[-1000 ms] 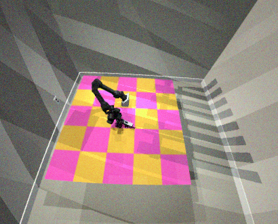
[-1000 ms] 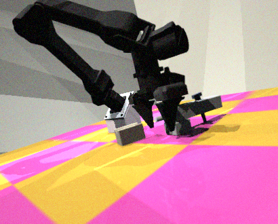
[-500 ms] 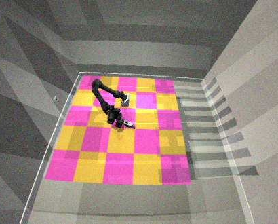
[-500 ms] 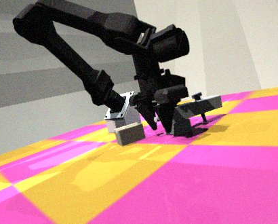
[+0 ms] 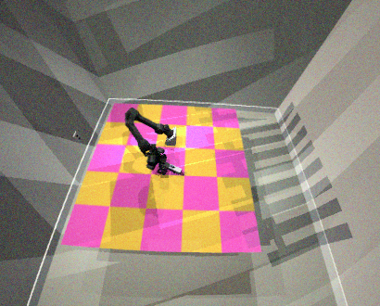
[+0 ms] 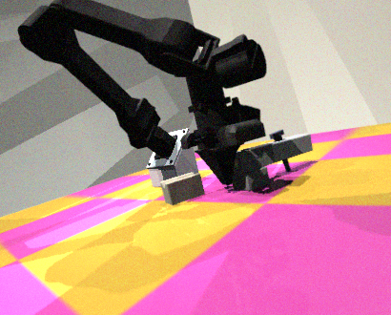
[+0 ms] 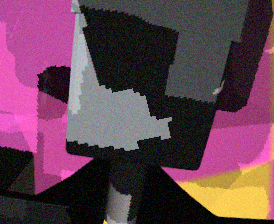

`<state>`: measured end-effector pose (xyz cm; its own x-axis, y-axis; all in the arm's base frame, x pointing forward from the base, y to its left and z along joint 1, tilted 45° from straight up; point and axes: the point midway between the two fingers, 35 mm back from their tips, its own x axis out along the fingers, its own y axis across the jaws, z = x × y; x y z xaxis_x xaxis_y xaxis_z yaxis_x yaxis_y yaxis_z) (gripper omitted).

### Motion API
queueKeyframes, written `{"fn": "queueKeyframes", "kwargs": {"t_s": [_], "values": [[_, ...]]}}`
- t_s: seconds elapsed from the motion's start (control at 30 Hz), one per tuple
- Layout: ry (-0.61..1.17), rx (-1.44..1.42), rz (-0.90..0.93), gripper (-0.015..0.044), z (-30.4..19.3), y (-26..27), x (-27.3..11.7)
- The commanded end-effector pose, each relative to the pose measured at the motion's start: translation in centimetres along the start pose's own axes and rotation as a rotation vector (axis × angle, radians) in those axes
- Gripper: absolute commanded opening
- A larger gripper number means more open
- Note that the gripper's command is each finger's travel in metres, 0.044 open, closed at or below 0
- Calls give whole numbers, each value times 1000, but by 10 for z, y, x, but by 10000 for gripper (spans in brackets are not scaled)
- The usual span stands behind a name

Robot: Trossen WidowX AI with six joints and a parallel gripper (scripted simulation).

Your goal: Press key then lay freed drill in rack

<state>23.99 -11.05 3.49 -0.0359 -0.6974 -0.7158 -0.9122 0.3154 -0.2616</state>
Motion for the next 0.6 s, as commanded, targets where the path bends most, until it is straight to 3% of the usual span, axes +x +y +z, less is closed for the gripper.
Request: {"fn": "queueKeyframes", "kwargs": {"t_s": [0.0,0.57], "values": [[1,8,-4,0,0,-1,0],[8,-3,1,0,-15,0,-1]]}}
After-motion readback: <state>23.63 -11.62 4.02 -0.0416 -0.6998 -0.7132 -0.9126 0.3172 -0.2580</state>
